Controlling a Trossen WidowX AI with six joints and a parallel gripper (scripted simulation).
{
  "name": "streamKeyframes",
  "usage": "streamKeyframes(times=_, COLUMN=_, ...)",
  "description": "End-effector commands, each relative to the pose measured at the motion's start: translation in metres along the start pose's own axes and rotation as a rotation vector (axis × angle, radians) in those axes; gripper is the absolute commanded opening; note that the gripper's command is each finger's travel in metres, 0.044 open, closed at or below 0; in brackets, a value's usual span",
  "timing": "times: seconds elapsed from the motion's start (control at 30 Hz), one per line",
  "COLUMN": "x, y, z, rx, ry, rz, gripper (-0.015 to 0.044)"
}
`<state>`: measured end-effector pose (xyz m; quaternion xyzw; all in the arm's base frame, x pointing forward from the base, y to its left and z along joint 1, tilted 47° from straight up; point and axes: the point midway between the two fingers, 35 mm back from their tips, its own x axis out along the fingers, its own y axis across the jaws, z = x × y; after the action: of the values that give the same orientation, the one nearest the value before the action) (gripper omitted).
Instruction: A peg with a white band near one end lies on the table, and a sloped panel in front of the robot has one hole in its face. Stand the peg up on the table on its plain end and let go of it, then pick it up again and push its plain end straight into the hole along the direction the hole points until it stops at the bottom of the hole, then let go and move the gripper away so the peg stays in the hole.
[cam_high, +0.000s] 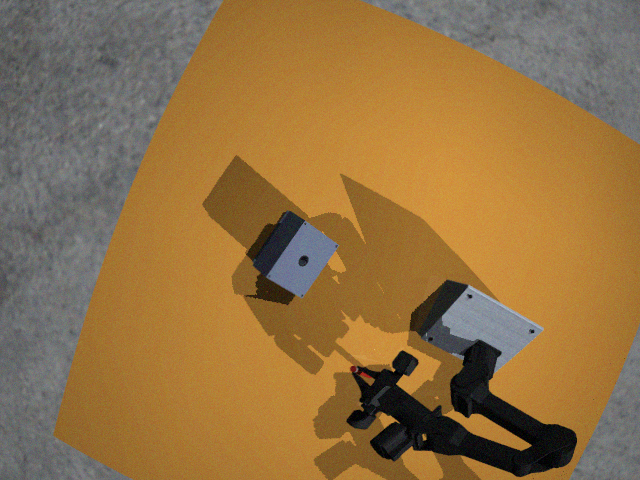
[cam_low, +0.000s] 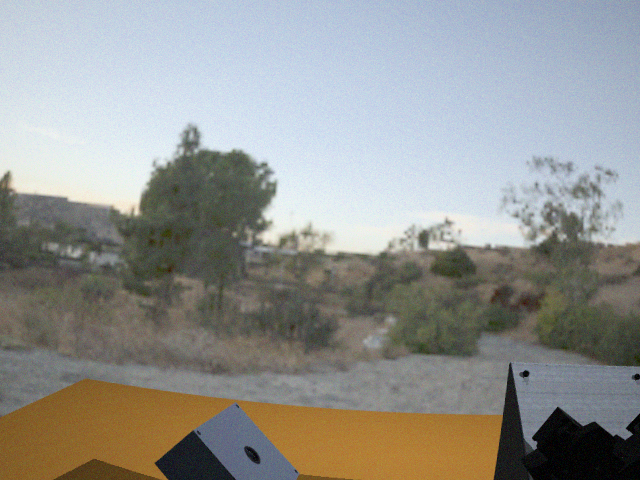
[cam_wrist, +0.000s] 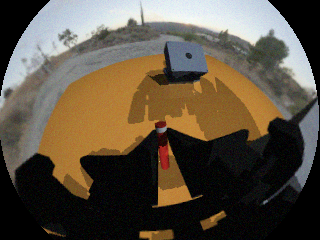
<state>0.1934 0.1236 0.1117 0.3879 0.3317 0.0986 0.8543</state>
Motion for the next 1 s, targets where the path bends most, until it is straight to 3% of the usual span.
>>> streamKeyframes(times=0.0, x=-0.003, y=-0.001, z=-0.001, rx=0.005, ry=-0.041, rz=0.004, gripper=0.0049)
streamKeyframes(times=0.97, x=-0.019, y=-0.001, z=-0.013, rx=0.01, ry=-0.291, rz=0.002, gripper=0.0049)
